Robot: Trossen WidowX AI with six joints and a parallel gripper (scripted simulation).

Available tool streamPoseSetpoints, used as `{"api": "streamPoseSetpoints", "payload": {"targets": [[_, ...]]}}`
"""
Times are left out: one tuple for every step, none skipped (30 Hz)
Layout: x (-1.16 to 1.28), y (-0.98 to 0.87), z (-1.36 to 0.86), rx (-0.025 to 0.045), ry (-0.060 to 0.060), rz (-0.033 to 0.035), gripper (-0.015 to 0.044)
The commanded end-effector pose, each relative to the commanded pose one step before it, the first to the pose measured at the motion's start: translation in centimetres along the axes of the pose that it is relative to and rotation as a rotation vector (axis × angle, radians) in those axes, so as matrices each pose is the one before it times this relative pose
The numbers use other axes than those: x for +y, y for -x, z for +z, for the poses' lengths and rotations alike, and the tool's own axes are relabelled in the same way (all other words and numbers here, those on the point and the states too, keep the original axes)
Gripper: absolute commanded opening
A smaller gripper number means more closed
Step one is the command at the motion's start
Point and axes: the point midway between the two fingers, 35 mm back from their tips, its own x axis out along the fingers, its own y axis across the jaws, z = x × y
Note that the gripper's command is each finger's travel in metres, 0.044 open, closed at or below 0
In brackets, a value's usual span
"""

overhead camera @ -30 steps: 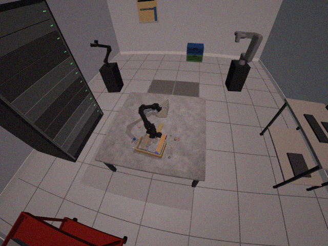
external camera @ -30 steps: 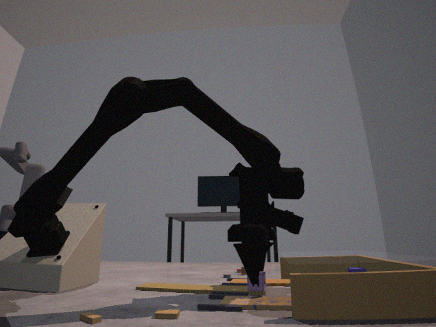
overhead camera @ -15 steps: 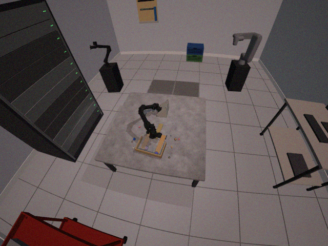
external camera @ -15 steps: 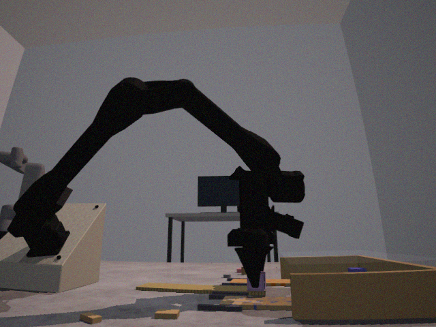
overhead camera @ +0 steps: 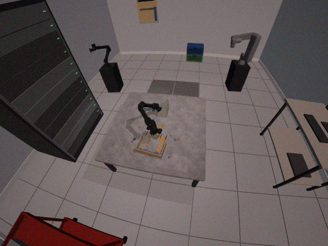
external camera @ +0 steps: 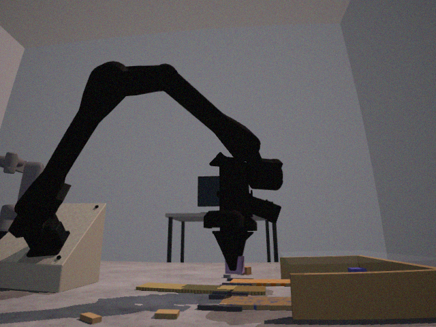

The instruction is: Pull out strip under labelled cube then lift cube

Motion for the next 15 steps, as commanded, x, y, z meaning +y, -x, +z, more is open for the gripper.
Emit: {"api": "streamPoseSetpoints", "payload": {"targets": [[-0.311,1.046,-1.434,-0.00242,0.0002,0.00285,0.0],[-0.102,0.19,-0.335,-0.00008,0.0004,-0.00035,0.0],[-0.062,0.112,-0.202,-0.00005,0.0003,-0.00023,0.0],[-0.021,0.037,-0.067,-0.00002,0.0001,-0.00008,0.0],[-0.013,0.003,-0.057,0.00002,0.0,0.00001,0.0],[-0.038,0.01,-0.171,0.00007,0.0001,0.00003,0.0],[-0.065,0.014,-0.286,0.00011,0.0001,0.00004,0.0],[-0.081,0.015,-0.347,0.00014,0.0001,0.00004,0.0],[-0.083,0.012,-0.349,0.00014,0.0001,0.00003,0.0],[-0.085,0.008,-0.351,0.00014,0.0001,0.00002,0.0],[-0.087,0.005,-0.353,0.00014,0.0001,0.0,0.0],[-0.089,0.002,-0.355,0.00014,0.0001,-0.00001,0.0],[-0.091,-0.001,-0.356,0.00014,0.0001,-0.00002,0.0],[-0.093,-0.004,-0.358,0.00014,0.0001,-0.00004,0.0],[-0.095,-0.007,-0.36,0.00014,0.0001,-0.00005,0.0]]}}
